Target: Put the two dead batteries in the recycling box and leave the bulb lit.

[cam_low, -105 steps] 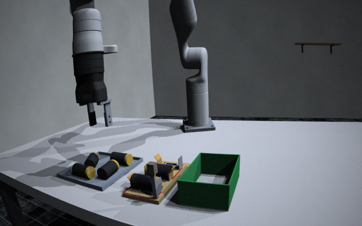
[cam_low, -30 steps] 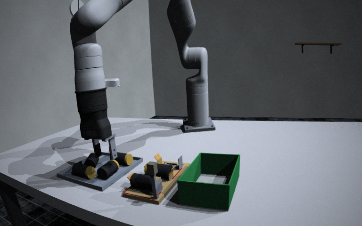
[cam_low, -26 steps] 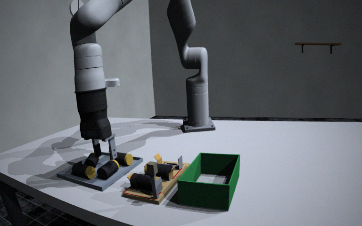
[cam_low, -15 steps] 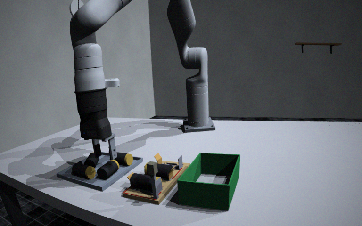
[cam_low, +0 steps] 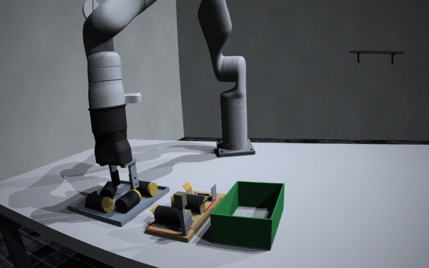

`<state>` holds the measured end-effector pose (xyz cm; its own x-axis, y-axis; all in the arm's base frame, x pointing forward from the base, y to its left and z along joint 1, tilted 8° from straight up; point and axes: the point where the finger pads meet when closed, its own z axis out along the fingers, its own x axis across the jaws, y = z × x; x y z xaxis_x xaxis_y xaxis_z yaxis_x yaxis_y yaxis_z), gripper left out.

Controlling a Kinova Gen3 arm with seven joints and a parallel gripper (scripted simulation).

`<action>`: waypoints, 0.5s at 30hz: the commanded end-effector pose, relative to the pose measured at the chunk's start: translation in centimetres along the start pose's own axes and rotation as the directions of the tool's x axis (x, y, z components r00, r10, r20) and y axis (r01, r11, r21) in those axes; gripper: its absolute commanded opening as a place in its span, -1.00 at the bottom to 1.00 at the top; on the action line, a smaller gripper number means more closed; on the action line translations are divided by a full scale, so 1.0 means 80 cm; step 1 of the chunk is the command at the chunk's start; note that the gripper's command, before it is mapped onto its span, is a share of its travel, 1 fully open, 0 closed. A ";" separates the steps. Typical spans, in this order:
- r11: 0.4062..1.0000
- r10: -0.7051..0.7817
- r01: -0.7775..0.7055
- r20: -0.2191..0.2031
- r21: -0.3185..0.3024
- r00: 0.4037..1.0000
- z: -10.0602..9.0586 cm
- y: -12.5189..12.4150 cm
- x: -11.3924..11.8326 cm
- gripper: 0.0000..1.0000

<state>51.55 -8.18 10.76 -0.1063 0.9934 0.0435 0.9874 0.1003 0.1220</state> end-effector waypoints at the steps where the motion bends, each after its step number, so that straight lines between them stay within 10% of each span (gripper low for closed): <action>1: 1.000 0.000 0.000 0.000 -0.002 1.000 -0.001 0.001 0.000 0.81; 15: 1.000 0.000 0.000 0.000 -0.002 1.000 0.015 0.001 0.000 0.81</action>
<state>51.85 -8.13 10.33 -0.1072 0.9933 0.0423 0.9863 0.1009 0.1301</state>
